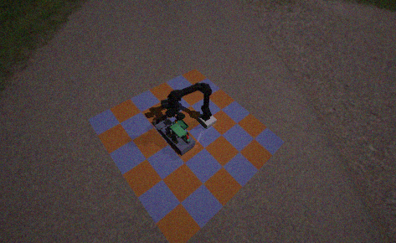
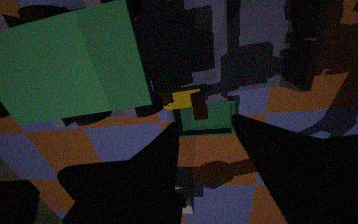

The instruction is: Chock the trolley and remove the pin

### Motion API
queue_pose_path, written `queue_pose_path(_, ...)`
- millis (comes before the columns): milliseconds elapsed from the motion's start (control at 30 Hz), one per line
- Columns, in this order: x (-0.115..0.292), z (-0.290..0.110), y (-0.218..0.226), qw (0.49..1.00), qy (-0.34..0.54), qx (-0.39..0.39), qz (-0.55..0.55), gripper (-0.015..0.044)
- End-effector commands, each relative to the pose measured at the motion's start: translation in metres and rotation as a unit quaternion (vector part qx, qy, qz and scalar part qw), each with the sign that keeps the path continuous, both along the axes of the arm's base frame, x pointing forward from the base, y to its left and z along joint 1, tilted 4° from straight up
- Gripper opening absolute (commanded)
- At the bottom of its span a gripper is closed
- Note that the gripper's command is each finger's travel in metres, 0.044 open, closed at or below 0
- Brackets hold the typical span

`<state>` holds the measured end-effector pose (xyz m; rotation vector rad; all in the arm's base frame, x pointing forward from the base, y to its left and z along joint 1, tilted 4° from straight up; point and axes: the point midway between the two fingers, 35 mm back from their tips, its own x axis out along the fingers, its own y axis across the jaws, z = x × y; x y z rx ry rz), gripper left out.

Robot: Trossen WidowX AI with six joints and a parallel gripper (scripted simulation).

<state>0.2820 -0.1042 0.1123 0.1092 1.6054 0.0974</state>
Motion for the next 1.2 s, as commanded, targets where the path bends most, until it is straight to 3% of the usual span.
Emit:
queue_pose_path(0, 0.000, 0.000, 0.002, 1.000, -0.002, 0.001, -0.001, 0.0269)
queue_pose_path(100, 0.007, 0.020, 0.020, 0.999, -0.033, 0.011, -0.016, 0.0190)
queue_pose_path(633, 0.030, 0.035, 0.080, 0.952, 0.022, 0.045, -0.304, 0.0190)
queue_pose_path(1167, 0.040, 0.047, 0.143, 0.813, 0.112, 0.056, -0.569, 0.0190)
